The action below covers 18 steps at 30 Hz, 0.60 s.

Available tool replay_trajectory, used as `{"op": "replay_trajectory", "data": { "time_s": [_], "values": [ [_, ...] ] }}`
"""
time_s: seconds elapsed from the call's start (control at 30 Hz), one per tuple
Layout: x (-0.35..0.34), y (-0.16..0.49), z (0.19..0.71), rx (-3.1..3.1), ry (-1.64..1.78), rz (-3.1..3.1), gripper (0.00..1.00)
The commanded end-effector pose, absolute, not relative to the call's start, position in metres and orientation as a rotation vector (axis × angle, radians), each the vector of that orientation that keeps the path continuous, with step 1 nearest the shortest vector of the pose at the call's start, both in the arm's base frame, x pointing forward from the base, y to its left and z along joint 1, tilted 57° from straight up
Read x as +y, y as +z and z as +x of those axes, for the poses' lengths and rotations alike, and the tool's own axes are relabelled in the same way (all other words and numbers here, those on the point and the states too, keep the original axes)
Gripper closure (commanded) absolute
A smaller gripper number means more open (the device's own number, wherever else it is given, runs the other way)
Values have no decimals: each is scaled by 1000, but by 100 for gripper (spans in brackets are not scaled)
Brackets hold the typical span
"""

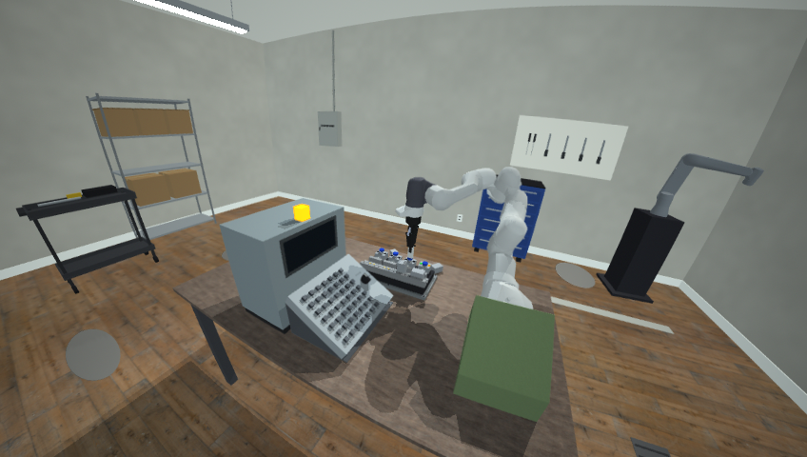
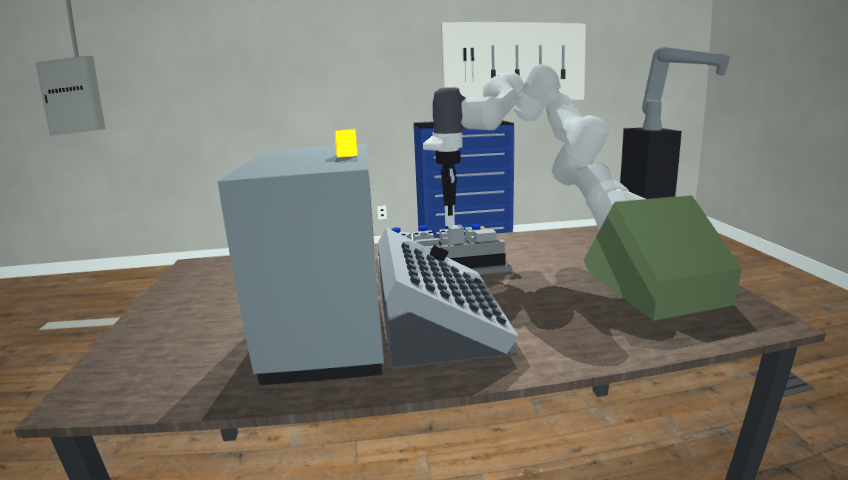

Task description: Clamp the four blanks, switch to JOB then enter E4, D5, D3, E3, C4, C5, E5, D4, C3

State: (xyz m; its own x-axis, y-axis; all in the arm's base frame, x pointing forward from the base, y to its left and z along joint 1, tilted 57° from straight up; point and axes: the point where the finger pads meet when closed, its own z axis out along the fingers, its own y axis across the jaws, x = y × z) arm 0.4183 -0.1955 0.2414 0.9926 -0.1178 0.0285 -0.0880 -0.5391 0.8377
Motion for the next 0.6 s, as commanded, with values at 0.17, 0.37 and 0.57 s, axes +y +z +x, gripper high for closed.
{"op": "replay_trajectory", "data": {
  "time_s": [0.17, 0.37, 0.57],
  "values": [
    [-202, 237, 418, -147, -36, 2143, 100],
    [-202, 236, 418, -147, -36, 2143, 100],
    [-202, 236, 418, -147, -36, 2143, 100]
  ]
}}
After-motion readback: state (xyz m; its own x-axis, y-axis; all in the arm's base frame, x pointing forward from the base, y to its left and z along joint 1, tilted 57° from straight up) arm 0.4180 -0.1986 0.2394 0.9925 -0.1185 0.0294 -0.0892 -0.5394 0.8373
